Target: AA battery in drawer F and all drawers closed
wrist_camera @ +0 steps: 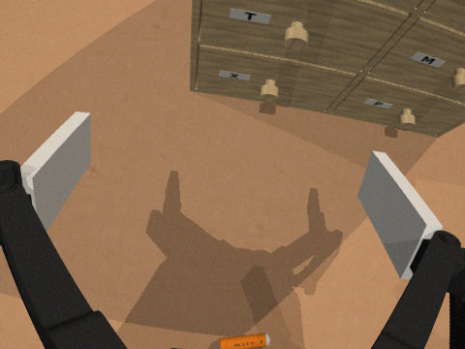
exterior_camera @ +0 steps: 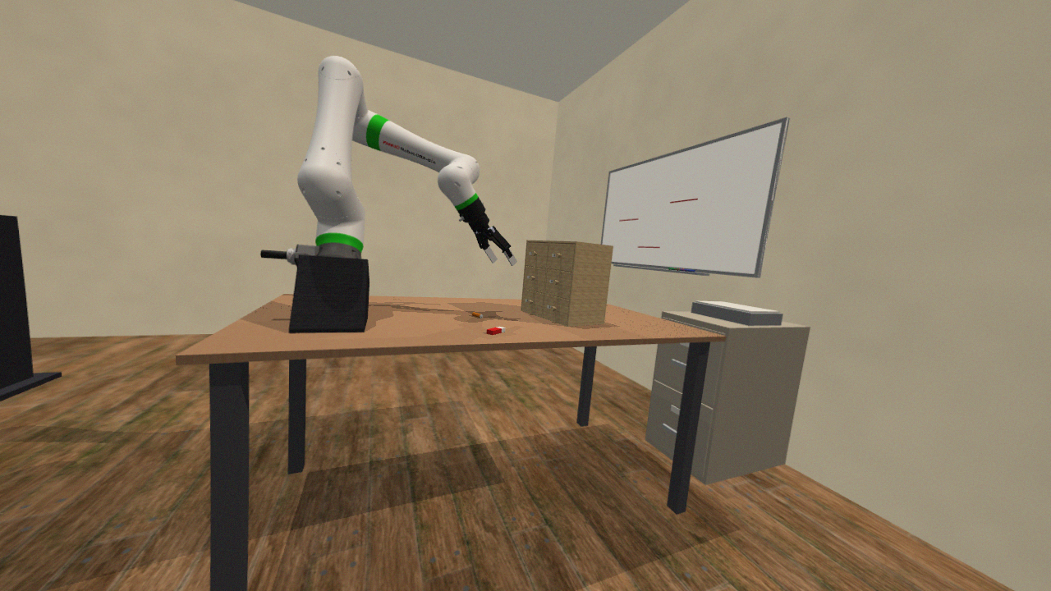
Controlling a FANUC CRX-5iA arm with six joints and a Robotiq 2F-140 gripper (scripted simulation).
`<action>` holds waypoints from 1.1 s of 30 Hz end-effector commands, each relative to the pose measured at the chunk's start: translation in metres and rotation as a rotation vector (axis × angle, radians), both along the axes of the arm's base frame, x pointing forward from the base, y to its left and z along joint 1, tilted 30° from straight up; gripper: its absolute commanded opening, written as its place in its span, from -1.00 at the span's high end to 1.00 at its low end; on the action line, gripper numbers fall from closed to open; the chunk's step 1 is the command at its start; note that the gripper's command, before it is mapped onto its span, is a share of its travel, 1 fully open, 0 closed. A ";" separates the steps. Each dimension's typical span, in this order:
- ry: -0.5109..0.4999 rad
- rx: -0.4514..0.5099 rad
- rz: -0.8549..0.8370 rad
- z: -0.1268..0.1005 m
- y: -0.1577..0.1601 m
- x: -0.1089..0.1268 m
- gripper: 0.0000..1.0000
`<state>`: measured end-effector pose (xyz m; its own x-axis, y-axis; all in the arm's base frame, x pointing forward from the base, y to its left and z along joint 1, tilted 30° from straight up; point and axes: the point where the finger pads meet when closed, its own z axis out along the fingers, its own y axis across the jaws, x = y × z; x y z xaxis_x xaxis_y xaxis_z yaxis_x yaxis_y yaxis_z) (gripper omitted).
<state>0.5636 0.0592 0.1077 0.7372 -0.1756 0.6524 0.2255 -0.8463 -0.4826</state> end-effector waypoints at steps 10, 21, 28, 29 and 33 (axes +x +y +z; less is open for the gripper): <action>0.440 -0.106 0.231 0.027 -0.016 -0.037 -1.00; 0.575 -0.141 0.309 0.037 -0.024 -0.050 -1.00; 0.608 -0.149 0.328 0.039 -0.027 -0.054 -1.00; 0.609 -0.150 0.328 0.039 -0.027 -0.054 -1.00; 0.610 -0.150 0.329 0.040 -0.027 -0.054 -1.00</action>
<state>0.5096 0.0326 0.1471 0.9783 0.1781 0.1060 0.2073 -0.8479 -0.4880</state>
